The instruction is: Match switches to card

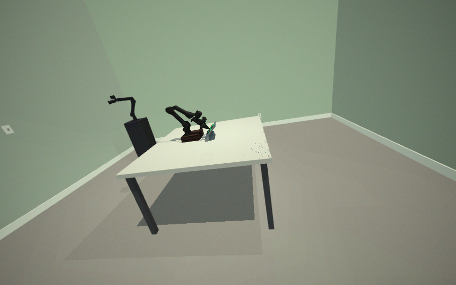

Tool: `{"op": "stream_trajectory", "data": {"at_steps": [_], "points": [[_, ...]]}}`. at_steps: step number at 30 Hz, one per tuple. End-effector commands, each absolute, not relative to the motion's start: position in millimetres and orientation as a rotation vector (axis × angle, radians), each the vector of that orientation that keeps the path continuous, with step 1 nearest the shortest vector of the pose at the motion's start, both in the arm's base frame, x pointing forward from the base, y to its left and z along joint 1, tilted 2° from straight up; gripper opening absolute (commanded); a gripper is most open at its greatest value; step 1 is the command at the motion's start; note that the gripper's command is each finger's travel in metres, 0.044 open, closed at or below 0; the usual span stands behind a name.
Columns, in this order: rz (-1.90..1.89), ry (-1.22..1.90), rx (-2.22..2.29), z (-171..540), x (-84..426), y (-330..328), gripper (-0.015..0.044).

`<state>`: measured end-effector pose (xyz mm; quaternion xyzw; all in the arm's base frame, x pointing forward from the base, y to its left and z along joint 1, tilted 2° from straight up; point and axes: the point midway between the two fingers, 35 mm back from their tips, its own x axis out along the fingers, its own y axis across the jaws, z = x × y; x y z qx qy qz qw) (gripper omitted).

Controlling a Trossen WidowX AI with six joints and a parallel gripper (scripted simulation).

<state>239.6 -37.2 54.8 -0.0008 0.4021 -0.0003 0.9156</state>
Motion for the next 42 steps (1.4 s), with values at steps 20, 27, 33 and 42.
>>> {"op": "stream_trajectory", "data": {"at_steps": [20,27,33,42], "points": [[-0.006,0.859,0.004,101.3,199.0,-37.5,0.0000],[-0.006,0.866,0.001,102.1,198.5,-45.8,0.0000],[-0.007,0.863,-0.001,102.0,197.8,-84.0,0.0000],[-0.008,0.833,-0.001,75.0,219.7,-88.7,0.0000]]}}
